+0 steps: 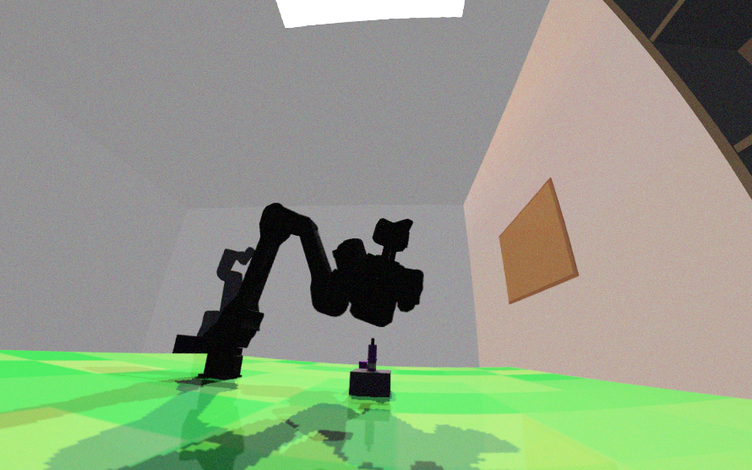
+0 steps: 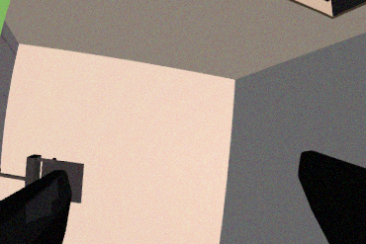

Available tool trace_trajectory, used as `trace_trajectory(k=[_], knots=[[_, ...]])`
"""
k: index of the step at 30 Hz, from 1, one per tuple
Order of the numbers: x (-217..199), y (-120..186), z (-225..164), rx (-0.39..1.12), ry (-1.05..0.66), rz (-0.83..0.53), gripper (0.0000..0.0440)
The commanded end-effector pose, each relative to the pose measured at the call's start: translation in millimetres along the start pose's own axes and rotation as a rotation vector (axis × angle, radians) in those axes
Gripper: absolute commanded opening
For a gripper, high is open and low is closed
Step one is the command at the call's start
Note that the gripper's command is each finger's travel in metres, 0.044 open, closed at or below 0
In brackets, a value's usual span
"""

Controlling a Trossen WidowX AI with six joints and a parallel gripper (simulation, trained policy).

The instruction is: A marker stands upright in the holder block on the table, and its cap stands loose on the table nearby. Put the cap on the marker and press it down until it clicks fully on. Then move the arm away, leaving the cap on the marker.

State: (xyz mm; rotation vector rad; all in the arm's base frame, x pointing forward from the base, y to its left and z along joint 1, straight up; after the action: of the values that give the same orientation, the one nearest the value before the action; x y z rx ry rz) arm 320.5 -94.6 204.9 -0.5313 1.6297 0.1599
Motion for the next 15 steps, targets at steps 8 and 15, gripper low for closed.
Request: trace_trajectory(k=[8,15], knots=[[-5,-4,13,-0.057,-0.007,0.038,0.0205],[-13,-9,27,-0.114,0.003,0.072,0.0205]])
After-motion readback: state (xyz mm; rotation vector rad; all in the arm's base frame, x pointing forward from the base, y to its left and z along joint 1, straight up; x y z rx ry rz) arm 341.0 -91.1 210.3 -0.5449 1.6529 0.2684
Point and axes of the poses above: the point midway between the two fingers, 35 mm back from their tips, its own y axis back along the fingers, its own x axis across the jaws, z = x × y, the point moved 9 cm from there along y, back along the fingers, and after that the axes turned 7 degrees about -y, right-handed, at the moved point
